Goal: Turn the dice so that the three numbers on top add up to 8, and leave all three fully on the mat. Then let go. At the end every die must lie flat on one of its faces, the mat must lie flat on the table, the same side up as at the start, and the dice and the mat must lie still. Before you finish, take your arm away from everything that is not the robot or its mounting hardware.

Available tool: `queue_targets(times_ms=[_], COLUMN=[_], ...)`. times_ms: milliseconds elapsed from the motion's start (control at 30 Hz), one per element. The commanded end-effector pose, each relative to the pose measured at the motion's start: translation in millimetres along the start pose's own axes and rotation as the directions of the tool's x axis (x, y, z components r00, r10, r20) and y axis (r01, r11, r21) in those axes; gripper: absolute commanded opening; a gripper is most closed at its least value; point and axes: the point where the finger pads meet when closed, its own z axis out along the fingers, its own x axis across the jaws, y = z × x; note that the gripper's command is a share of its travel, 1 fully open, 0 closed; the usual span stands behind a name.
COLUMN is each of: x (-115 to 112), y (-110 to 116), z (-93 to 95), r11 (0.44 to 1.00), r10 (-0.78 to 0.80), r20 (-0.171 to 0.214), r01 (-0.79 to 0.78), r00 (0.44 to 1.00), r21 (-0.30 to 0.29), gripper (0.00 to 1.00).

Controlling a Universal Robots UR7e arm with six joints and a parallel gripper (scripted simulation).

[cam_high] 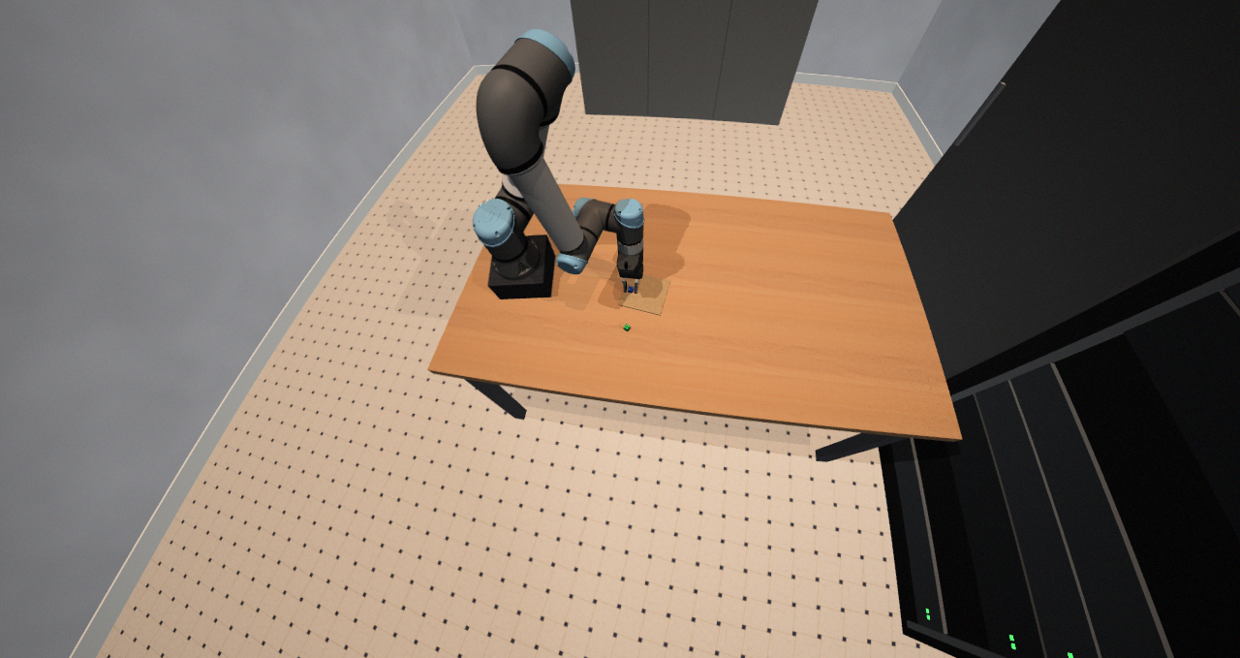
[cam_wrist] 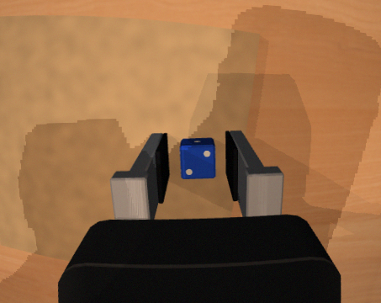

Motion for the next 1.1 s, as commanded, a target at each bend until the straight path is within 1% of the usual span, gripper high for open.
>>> queue_targets(times_ms=[0,167,267,433,667,733,900,1067], x=[-0.4,-0.4,-0.4,-0.4,-0.3,-0.3,-0.3,-0.3], y=[-0.1,-0.1,-0.1,-0.1,-0.1,-0.1,-0.1,-0.1], z=[-2.8,-7.1,-13.8,-29.3,-55.9,-55.9,-73.3,-85.1], r11=[1.000,1.000,1.000,1.000,1.000,1.000,1.000,1.000], r10=[0.000,0.000,0.000,0.000,0.000,0.000,0.000,0.000], r20=[0.001,0.001,0.001,0.001,0.001,0.001,0.001,0.001], r01=[0.000,0.000,0.000,0.000,0.000,0.000,0.000,0.000], r00=[1.000,1.000,1.000,1.000,1.000,1.000,1.000,1.000], r21=[0.000,0.000,0.000,0.000,0.000,0.000,0.000,0.000], gripper=[0.64,0.64,0.64,0.64,0.64,0.64,0.64,0.64])
